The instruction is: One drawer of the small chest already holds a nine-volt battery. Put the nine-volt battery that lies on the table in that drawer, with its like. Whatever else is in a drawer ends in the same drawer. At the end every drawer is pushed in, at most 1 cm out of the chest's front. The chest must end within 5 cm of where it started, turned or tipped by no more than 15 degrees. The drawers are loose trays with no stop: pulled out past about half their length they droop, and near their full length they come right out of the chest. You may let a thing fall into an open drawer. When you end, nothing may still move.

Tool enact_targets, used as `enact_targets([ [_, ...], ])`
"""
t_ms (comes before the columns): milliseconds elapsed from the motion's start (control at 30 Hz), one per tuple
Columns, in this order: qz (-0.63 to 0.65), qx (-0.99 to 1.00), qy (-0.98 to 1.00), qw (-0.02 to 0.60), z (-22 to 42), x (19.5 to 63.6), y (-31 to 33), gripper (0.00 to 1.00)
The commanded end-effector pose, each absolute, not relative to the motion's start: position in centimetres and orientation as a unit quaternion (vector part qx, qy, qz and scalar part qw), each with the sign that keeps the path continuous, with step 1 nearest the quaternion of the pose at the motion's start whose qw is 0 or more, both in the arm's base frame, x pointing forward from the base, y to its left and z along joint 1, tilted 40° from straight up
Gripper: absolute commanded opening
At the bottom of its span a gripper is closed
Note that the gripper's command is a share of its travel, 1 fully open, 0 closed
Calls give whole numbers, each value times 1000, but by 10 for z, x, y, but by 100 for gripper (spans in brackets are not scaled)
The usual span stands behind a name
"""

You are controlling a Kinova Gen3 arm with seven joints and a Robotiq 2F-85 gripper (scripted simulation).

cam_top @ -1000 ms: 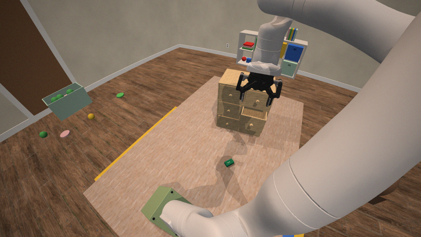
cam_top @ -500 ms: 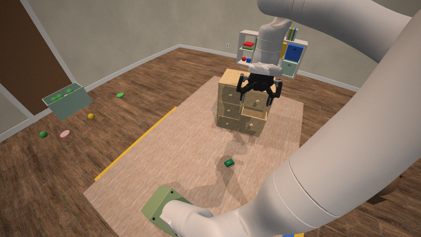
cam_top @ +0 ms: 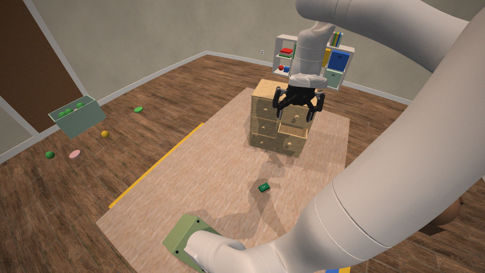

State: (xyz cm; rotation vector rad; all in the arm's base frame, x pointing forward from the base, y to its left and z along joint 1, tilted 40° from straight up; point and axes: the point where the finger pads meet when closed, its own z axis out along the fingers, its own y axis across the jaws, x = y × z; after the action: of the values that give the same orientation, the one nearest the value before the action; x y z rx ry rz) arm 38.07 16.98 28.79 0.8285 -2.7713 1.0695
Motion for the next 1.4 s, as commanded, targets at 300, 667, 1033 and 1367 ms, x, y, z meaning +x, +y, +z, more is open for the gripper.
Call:
enact_targets([
  [300, 343, 325, -880, 44, 284, 389, 171, 100],
  [667, 341, 375, -860, 64, 280, 393, 170, 100],
  [1033, 335, 443, -827, 91, 275, 400, 168, 100],
  [1367, 329, 495, -796, 112, 271, 405, 167, 100],
])
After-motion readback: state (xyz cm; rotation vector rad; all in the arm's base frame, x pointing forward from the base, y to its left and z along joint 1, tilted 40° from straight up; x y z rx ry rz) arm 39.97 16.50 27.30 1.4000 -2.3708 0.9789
